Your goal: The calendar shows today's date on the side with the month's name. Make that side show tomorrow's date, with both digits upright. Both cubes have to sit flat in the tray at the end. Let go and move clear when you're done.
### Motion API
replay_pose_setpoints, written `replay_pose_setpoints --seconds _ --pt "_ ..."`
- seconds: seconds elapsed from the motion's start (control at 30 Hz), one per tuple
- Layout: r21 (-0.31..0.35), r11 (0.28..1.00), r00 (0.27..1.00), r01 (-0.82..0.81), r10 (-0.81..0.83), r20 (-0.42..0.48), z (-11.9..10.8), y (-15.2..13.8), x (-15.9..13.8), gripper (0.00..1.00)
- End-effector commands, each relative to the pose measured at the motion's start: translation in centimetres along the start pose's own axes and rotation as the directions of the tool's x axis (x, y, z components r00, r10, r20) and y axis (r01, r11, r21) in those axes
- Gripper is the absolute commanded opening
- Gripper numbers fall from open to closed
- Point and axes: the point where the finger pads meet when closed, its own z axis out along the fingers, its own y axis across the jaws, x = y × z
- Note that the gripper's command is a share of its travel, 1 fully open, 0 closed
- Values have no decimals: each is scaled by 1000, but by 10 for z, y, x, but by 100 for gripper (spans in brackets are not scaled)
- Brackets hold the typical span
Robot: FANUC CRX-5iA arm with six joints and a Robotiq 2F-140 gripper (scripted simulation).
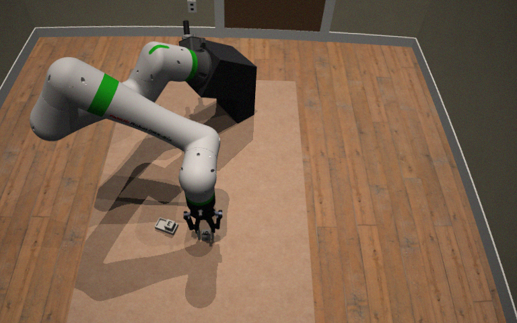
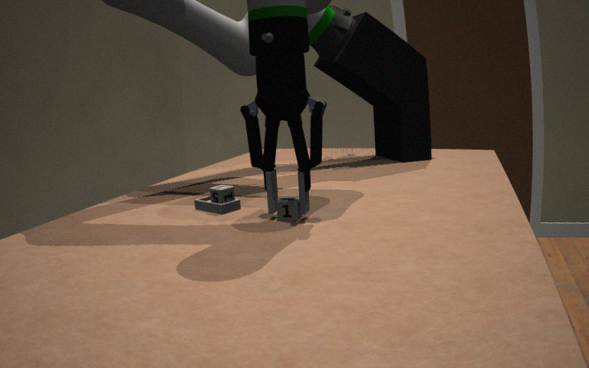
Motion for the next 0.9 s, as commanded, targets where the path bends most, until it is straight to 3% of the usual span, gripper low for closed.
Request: replay_pose_setpoints --seconds 0.0,0.1,0.13,0.87 --pt "0 1000 1000 0 0 0 0 0 0 36" --pt "0 1000 1000 0 0 0 0 0 0 36" --pt "0 1000 1000 0 0 0 0 0 0 25" --pt "0 1000 1000 0 0 0 0 0 0 25"
